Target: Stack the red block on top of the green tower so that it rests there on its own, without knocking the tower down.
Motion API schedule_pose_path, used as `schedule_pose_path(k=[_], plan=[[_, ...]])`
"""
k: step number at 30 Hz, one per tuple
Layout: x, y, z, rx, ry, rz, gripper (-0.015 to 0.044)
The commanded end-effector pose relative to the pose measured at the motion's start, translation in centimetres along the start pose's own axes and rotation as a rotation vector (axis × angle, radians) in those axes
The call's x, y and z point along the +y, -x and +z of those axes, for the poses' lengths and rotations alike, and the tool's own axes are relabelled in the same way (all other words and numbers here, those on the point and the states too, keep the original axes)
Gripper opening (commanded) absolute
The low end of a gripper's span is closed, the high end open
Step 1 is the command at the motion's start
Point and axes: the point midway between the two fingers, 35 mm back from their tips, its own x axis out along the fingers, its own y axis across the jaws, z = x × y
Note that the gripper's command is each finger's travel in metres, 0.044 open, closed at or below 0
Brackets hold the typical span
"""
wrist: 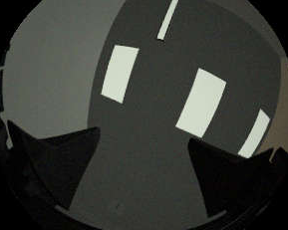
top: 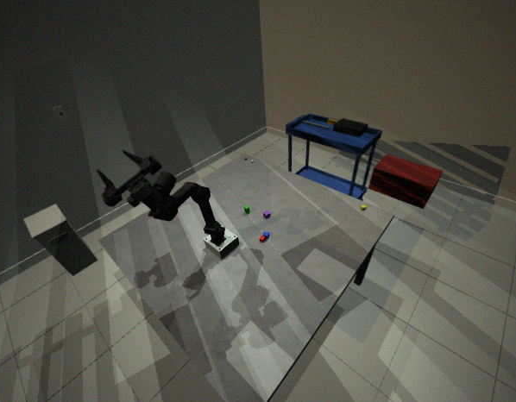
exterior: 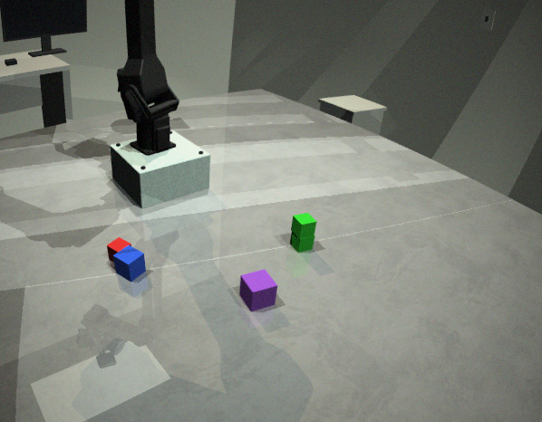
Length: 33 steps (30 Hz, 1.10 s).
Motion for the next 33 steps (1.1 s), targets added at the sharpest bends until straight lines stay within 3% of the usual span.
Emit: schedule_pose_path(k=[1,15,24,33], plan=[[0.1,0.1,0.2,-0.005,-0.005,0.005,0.0426],[0.6,8.6,15.6,-0.415,-0.371,0.367,0.0440],[-3.2,17.9,24.5,-0.728,-0.580,0.594,0.0440],[-9.6,29.3,29.8,-1.060,-0.732,0.819,0.0440]])
